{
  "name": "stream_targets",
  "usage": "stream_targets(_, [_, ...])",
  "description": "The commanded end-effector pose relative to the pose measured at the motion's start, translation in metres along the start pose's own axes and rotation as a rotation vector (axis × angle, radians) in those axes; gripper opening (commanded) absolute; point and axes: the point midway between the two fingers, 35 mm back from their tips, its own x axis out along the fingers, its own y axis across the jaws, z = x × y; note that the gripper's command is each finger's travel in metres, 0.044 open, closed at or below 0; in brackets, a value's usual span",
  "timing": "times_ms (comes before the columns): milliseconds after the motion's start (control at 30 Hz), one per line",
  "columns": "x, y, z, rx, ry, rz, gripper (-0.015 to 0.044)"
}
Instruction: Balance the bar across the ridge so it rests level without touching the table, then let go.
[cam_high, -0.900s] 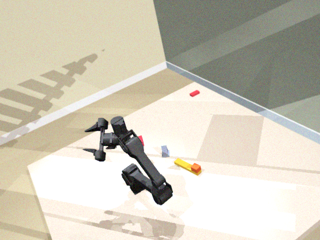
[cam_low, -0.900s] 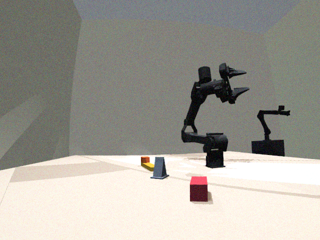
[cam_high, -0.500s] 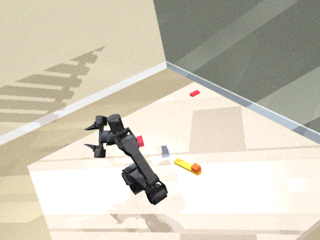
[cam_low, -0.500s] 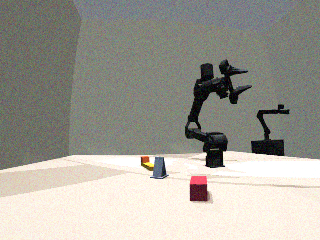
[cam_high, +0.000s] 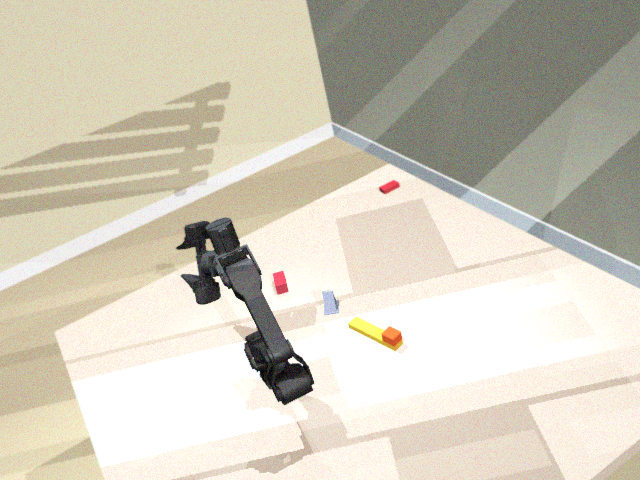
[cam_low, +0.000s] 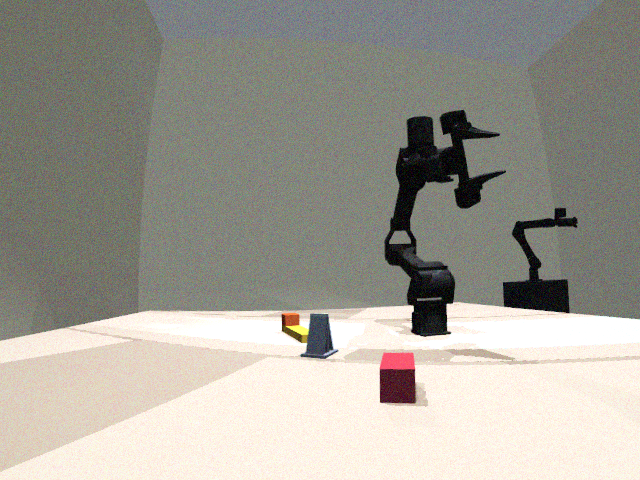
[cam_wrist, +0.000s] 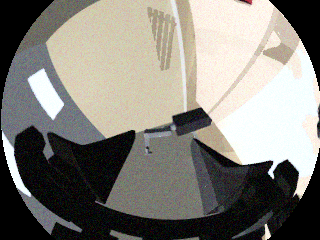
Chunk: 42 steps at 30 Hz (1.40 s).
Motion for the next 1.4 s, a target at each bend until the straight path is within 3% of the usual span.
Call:
stream_targets(0, [0.005,0.004,0.012,-0.073,-0.062,-0.011,0.0315])
stream_targets(633, [0.013,0.015,0.085,-0.463,-0.366,-0.171,0.0315])
stream_targets(1367, [-0.010,0.016,0.172,-0.835,-0.571,-0.540,0.0315])
